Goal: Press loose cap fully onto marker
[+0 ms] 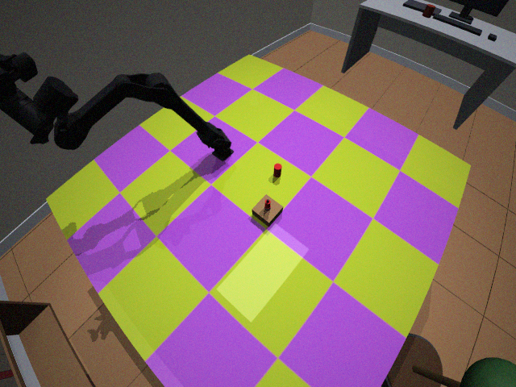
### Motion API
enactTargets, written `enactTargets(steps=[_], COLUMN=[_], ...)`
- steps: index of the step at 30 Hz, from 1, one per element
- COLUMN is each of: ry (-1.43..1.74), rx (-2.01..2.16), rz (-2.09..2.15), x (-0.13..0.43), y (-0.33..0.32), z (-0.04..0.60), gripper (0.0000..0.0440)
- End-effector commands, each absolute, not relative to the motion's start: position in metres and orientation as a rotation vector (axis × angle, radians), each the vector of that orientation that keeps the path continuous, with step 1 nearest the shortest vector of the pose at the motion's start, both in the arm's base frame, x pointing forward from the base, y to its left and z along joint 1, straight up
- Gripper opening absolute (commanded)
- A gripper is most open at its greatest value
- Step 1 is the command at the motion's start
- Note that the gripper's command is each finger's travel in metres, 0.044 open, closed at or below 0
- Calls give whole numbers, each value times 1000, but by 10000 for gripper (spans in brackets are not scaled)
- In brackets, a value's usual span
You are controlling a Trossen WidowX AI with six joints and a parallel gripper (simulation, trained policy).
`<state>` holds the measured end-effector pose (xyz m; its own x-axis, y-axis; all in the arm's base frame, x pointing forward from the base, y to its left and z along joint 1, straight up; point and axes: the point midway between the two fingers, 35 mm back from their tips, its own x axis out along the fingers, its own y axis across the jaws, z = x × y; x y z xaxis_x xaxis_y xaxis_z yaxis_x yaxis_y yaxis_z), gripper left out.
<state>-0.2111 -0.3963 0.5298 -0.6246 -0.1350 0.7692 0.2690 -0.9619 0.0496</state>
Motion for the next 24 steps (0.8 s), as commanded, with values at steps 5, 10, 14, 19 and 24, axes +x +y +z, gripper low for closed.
enactTargets(steps=[5, 10, 14, 19, 24], ry=[-252, -265, -269, -275, -282], rx=[-1166, -1103, -1053, -992, -931], rz=[-2597, -2556, -2528, -2495, -2461], x=[-197, -181, -169, -155, -140], y=[-407, -416, -422, -429, -435], z=[532, 534, 535, 537, 538], gripper=[271, 208, 218, 229, 239])
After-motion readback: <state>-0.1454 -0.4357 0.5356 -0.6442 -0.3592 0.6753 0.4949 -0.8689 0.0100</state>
